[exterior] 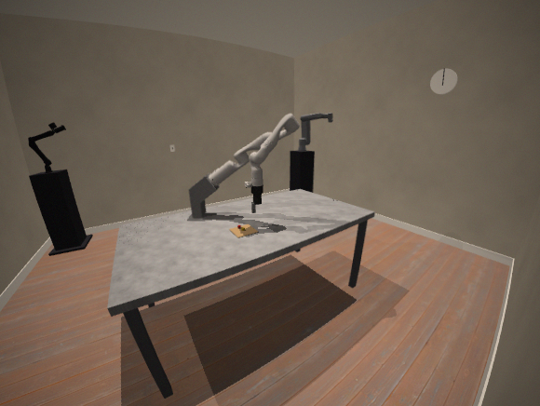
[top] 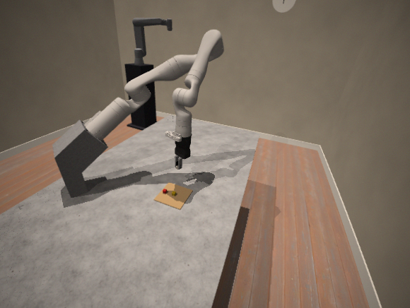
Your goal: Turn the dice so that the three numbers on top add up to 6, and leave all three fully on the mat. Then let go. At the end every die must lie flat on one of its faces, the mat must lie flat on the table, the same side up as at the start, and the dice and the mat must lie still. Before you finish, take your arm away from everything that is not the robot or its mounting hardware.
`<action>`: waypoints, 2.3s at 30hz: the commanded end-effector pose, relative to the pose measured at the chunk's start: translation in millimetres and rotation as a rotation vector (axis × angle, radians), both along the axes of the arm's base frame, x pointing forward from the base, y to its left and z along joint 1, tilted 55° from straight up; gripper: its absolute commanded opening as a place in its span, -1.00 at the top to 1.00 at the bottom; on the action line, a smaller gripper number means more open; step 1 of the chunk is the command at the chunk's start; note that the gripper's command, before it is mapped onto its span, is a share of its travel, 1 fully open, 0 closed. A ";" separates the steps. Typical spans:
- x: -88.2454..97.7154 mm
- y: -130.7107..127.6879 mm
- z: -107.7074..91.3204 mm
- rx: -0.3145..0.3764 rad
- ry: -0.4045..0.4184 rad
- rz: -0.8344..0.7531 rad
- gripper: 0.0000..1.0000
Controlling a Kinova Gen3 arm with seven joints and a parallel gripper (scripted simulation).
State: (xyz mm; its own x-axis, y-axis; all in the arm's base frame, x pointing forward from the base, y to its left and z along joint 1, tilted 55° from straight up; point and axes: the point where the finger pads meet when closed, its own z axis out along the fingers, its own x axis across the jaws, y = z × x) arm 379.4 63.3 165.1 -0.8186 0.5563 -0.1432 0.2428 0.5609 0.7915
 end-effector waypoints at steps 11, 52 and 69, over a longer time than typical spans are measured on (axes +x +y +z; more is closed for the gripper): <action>8.1 -2.6 4.8 -0.192 -0.231 0.214 0.32; 27.9 11.4 35.3 -0.914 -1.072 1.032 0.32; 26.1 24.6 46.9 -1.204 -1.411 1.361 0.32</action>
